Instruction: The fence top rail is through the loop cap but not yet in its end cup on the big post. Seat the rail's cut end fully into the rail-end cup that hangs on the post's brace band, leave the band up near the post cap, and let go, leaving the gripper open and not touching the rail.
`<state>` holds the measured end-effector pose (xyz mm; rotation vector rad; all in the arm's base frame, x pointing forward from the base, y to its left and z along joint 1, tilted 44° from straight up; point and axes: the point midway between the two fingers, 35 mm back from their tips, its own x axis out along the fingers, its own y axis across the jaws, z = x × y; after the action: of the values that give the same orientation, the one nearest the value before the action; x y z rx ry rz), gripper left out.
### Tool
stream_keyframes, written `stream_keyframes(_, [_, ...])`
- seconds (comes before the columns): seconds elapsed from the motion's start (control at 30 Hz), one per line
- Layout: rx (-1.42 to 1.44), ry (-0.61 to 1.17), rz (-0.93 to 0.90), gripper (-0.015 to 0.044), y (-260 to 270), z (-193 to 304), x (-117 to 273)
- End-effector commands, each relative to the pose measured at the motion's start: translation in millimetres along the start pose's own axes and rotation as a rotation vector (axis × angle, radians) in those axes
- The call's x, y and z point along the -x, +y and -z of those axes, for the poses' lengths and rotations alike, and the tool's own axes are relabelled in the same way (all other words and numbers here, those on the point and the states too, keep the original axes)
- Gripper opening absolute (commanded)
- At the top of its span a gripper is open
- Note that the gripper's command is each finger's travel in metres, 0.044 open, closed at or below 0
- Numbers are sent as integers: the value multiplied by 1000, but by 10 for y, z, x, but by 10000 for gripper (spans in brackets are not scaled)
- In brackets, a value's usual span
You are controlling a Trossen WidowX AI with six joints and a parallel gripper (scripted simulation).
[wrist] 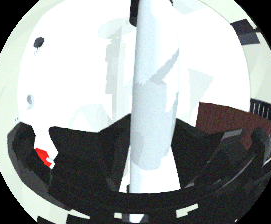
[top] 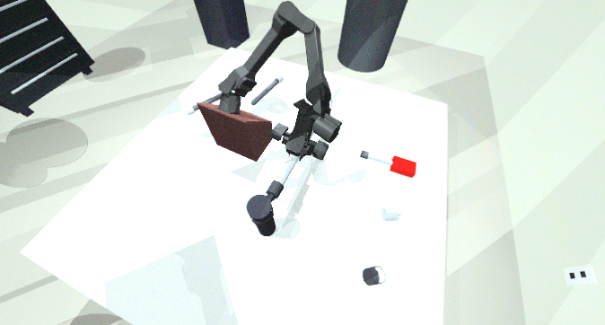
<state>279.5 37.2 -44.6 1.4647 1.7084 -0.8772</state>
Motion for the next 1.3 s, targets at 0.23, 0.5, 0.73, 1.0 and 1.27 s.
stream_keyframes(0.23, [1, -4, -1, 0, 3, -17, 9])
stream_keyframes(0.5, [2, -8, -1, 0, 6, -32, 17])
stream_keyframes(0.73, [3, -10, -1, 0, 8, -46, 22])
stream_keyframes(1.0, [3, -11, -1, 0, 10, -62, 30])
stream_keyframes(1.27, [3, -11, -1, 0, 13, -69, 44])
